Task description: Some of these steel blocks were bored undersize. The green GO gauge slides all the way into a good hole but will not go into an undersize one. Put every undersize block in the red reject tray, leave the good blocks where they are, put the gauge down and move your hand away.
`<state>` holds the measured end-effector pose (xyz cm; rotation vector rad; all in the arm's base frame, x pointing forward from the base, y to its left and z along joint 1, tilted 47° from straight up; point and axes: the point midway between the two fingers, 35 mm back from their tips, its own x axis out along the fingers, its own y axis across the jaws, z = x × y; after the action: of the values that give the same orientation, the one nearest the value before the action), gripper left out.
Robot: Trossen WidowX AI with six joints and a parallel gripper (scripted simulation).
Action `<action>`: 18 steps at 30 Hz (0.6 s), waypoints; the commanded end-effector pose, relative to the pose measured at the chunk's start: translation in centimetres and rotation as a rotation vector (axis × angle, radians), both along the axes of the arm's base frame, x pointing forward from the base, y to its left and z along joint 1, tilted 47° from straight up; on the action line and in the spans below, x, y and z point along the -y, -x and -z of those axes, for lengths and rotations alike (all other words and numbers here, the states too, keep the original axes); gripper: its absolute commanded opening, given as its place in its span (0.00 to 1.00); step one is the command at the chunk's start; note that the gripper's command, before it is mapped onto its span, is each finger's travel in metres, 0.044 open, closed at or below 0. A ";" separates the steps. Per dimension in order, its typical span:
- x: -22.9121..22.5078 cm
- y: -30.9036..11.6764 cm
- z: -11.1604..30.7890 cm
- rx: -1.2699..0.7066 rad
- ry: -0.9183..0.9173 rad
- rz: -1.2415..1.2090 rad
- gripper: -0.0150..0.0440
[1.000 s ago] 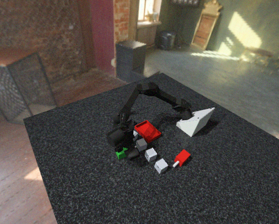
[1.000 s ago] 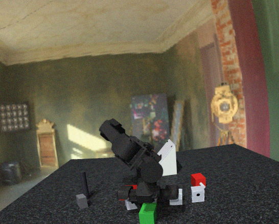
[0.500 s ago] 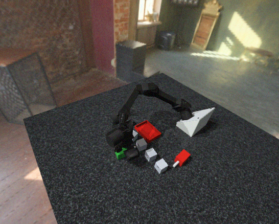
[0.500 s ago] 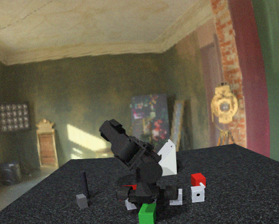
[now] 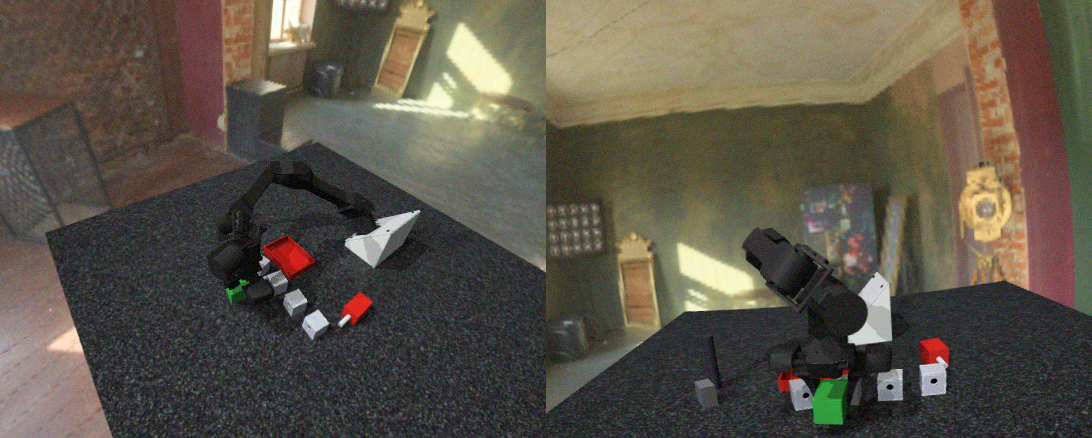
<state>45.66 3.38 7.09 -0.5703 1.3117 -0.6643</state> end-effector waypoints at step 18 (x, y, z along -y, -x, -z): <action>-13.1 1.6 8.1 -0.043 -0.192 -0.088 0.25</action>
<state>45.14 11.68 1.10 -0.5008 1.3592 -0.5286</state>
